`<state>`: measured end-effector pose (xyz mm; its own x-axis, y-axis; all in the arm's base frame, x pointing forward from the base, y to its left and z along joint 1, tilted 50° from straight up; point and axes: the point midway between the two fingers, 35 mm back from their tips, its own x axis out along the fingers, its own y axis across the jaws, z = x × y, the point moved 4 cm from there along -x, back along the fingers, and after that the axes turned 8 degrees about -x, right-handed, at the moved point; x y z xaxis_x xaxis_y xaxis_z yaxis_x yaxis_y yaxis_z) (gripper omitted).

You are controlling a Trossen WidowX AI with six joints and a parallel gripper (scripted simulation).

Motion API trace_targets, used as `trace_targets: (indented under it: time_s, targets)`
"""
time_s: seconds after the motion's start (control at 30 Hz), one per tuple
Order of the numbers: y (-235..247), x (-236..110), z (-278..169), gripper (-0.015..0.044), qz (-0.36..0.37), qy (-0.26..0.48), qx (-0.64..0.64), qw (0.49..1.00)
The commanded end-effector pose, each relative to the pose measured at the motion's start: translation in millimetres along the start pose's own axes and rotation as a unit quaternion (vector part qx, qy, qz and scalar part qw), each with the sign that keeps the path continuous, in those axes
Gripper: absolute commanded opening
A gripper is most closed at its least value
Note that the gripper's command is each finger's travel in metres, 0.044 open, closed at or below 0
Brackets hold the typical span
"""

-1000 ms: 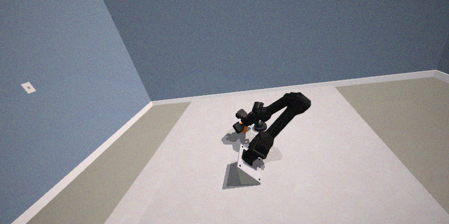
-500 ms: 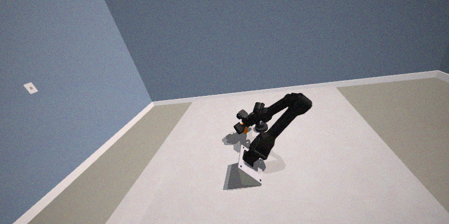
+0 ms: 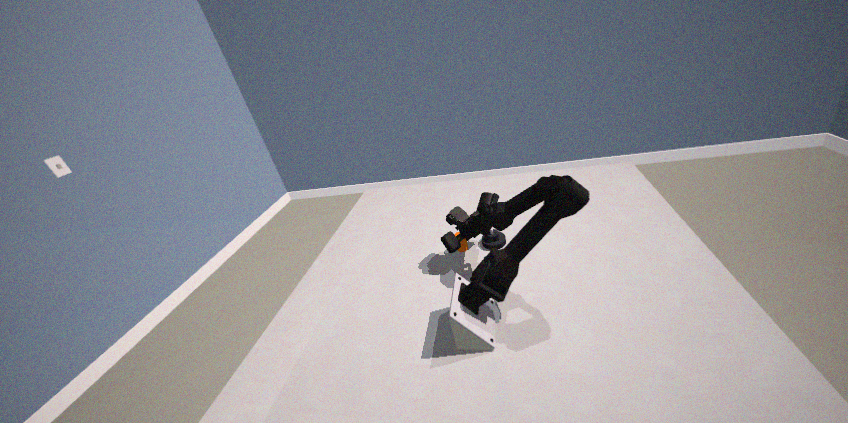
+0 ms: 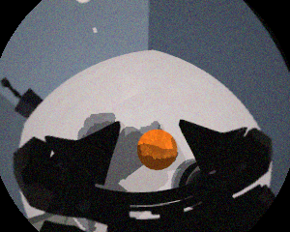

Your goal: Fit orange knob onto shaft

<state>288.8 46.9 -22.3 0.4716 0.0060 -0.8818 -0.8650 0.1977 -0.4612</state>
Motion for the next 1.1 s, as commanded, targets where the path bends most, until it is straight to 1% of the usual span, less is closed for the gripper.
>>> trace_targets:
  time_s: [0.0,0.1,0.23,0.3,0.43,0.57,0.7,0.83,0.9,1.07]
  targets:
    - [-8,-20,31,0.044,-0.004,-0.004,0.0,1.0]
    - [-10,-45,61,0.044,-0.006,-0.004,0.002,1.0]
    - [-10,-46,63,0.044,-0.006,-0.004,0.002,1.0]
    - [-10,-44,64,0.044,0.006,0.013,0.008,1.0]
    - [-8,-37,72,0.044,0.059,0.115,0.034,0.991]
    - [-7,-36,80,0.044,0.087,0.228,0.044,0.969]
    - [-9,-41,91,0.044,0.086,0.336,0.035,0.937]
    - [-14,-49,104,0.044,0.06,0.429,0.01,0.901]
    - [-15,-51,107,0.044,0.054,0.443,0.004,0.895]
    - [-15,-51,107,0.044,0.054,0.443,0.004,0.895]
